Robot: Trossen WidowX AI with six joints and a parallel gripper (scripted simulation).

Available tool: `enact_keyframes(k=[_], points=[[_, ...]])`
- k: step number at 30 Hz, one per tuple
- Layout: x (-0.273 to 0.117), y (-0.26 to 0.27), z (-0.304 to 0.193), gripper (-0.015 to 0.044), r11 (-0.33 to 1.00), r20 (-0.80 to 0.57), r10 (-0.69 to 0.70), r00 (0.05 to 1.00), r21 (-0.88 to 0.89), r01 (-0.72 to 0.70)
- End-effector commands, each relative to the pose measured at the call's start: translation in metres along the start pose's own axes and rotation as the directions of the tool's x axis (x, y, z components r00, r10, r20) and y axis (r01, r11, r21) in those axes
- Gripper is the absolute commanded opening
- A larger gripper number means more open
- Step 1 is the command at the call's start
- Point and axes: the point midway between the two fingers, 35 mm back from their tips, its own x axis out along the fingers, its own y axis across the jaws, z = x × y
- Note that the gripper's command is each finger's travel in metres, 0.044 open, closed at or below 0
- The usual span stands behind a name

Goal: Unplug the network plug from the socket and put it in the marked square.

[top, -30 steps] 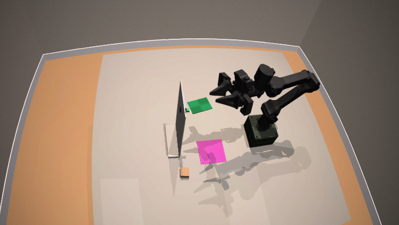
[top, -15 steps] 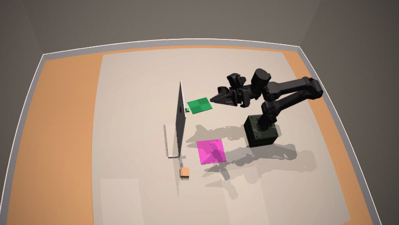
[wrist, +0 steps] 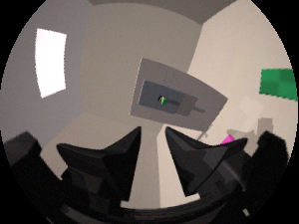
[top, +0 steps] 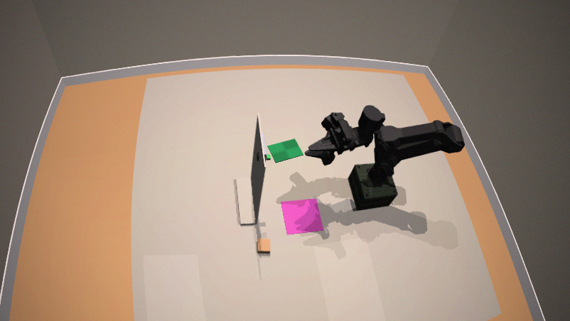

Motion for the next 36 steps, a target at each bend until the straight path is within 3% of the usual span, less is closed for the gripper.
enact_keyframes(k=[1, 5, 36], points=[[-0.009, -0.017, -0.003, 0.0156, 0.989, -0.006, -0.011, 1.0, 0.145, 0.011], [-0.014, -0.027, -0.005, 0.0156, 0.972, -0.008, -0.015, 1.0, 0.234, 0.017], [0.024, -0.026, 0.007, 0.0156, 0.972, -0.002, -0.001, 1.0, 0.235, 0.001]])
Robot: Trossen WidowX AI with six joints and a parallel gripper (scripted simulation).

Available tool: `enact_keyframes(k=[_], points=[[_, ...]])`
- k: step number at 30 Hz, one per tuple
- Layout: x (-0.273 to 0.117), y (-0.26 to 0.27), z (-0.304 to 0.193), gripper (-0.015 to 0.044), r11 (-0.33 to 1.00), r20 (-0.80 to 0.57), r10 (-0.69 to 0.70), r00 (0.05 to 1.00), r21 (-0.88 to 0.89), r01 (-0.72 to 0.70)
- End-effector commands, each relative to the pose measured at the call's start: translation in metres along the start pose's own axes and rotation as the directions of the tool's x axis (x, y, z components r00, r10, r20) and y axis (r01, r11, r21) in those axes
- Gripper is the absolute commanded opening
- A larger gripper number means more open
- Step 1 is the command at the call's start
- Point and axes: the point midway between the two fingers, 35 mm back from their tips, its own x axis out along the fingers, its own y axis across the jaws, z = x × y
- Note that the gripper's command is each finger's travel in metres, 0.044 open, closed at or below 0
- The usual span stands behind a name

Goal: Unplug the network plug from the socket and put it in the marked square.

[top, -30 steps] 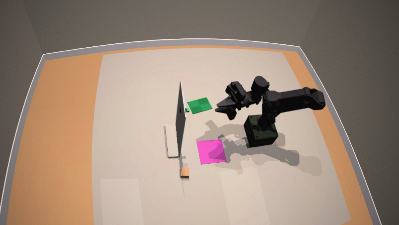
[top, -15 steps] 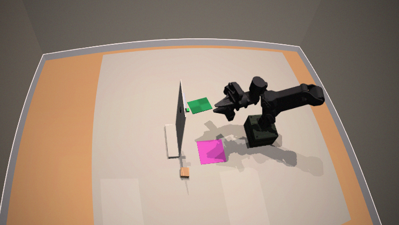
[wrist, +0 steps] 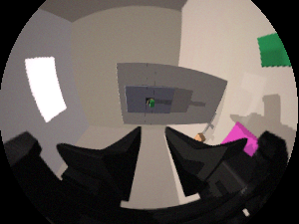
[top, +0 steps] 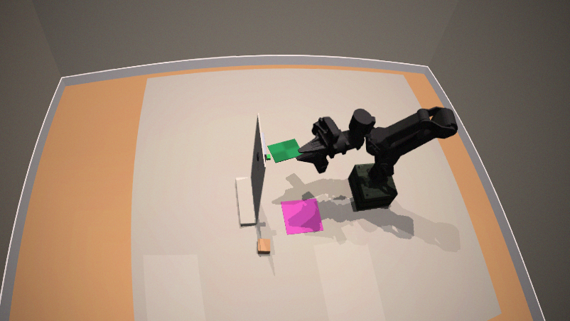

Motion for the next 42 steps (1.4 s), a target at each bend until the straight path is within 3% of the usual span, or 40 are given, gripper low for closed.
enact_keyframes(k=[1, 42], points=[[0.007, 0.001, 0.002, 0.0156, 1.0, 0.002, 0.007, 1.0, 0.001, -0.007], [0.056, 0.0, 0.015, 0.0156, 1.0, 0.009, 0.022, 1.0, 0.014, -0.022]])
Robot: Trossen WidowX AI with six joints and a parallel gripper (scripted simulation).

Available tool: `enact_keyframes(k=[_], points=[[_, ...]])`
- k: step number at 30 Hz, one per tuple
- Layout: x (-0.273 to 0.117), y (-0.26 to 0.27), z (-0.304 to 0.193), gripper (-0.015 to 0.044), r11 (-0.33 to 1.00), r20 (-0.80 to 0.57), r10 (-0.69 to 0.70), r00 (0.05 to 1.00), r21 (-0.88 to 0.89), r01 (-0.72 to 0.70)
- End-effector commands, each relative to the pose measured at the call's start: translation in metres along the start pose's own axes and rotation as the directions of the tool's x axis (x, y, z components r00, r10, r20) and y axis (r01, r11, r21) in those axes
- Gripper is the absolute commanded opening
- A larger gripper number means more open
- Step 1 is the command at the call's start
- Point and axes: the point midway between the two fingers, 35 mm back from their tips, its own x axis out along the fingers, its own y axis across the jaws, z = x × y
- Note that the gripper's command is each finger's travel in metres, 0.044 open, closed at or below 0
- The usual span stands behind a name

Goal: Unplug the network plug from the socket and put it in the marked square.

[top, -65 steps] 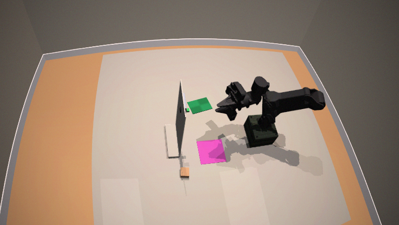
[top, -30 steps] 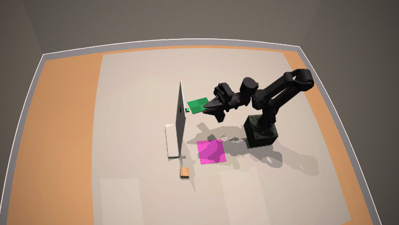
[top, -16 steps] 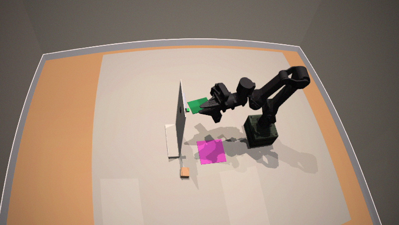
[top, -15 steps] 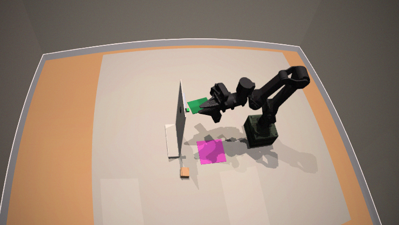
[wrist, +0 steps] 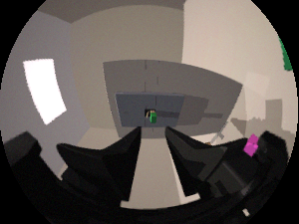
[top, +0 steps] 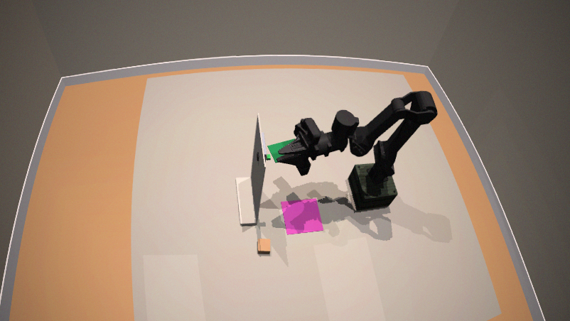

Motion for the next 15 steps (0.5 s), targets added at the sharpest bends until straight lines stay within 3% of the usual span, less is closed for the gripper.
enact_keyframes(k=[1, 15], points=[[0.006, 0.002, 0.002, 0.0156, 1.0, 0.003, 0.005, 1.0, 0.002, -0.006], [0.022, 0.001, 0.006, 0.0156, 1.0, 0.003, 0.007, 1.0, 0.001, -0.007]])
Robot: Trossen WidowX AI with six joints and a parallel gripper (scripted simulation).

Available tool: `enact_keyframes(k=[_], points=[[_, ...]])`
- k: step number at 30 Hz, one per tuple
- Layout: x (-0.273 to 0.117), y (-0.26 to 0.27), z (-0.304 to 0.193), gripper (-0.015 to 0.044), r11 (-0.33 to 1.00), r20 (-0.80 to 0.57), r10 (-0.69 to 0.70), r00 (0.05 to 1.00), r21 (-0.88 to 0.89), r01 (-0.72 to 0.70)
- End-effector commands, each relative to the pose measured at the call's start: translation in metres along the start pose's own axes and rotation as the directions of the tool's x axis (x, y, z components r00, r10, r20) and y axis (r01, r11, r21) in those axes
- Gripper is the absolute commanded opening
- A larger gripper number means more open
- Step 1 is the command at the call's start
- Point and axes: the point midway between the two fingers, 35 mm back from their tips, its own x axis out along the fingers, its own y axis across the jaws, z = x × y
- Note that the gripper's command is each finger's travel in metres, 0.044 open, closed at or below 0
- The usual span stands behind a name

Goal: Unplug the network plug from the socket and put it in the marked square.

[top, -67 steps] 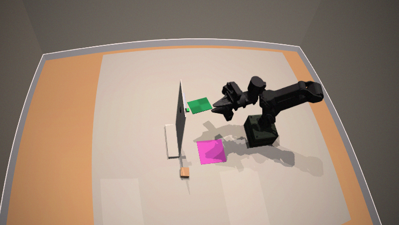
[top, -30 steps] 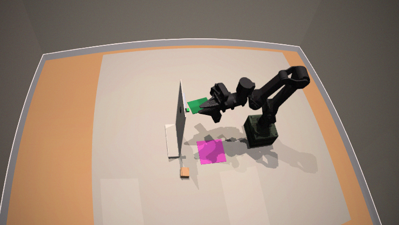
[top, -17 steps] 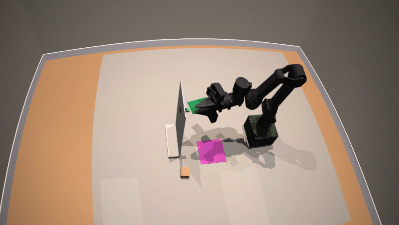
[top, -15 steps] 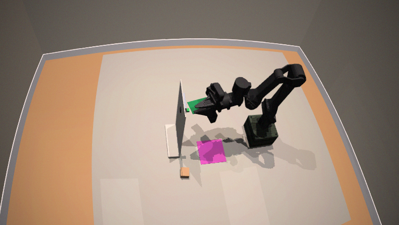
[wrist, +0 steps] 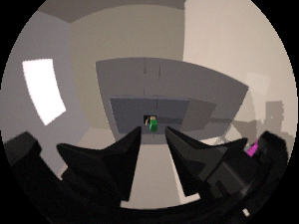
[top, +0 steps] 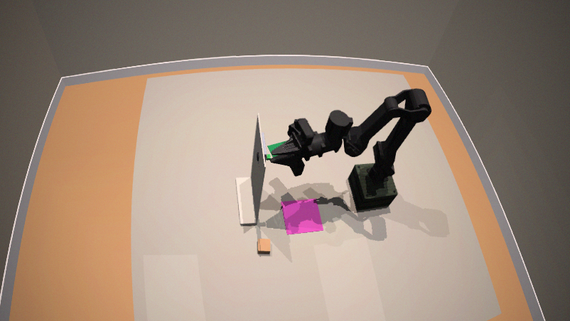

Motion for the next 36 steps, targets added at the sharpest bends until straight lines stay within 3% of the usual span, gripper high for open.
enact_keyframes(k=[1, 10, 36], points=[[0.0058, 0.0012, 0.0019, 0.0156, 1.0, 0.003, 0.006, 1.0, 0.001, -0.006], [0.0147, -0.0002, 0.0038, 0.0156, 1.0, 0.003, 0.006, 1.0, 0.002, -0.006], [0.0147, -0.0002, 0.0038, 0.0, 1.0, 0.003, 0.006, 1.0, 0.002, -0.006]])
